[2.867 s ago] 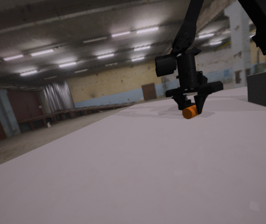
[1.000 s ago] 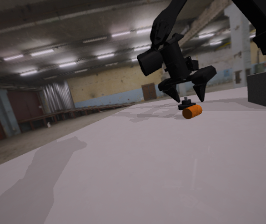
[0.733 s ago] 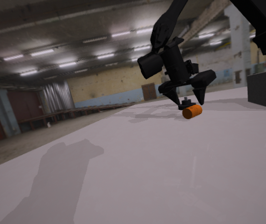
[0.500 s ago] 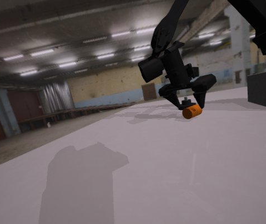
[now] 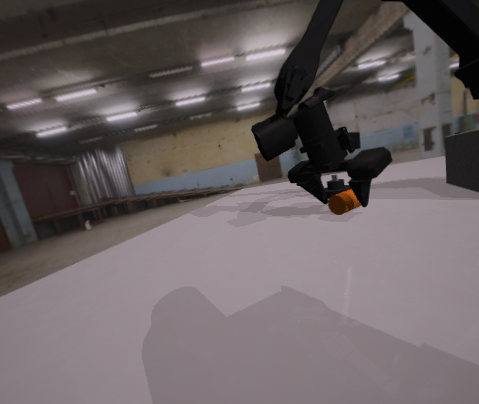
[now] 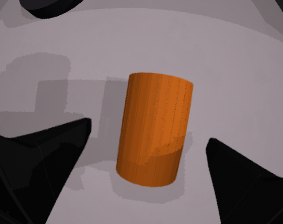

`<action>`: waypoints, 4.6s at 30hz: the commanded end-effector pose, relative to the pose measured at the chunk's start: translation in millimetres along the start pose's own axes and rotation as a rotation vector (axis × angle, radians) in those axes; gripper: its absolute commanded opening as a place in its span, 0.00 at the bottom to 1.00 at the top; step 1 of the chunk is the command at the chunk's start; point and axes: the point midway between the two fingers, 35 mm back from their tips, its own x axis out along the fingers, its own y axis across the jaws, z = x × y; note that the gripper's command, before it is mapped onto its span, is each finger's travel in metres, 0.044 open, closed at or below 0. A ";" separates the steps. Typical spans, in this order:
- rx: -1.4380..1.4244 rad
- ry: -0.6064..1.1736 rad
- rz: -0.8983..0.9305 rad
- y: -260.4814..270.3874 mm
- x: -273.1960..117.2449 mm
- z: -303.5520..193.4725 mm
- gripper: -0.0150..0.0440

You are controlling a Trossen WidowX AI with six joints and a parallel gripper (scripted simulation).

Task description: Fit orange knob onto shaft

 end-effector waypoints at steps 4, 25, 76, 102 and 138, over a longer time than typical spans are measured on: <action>0.000 -0.010 -0.001 -0.7 4.6 0.8 0.69; -0.001 -0.008 -0.001 -0.7 4.4 0.9 0.56; -0.003 0.773 -0.005 0.6 3.3 51.5 0.56; -0.004 1.183 -0.008 0.3 19.0 75.8 0.56; 0.002 1.151 -0.005 2.4 17.2 74.6 0.92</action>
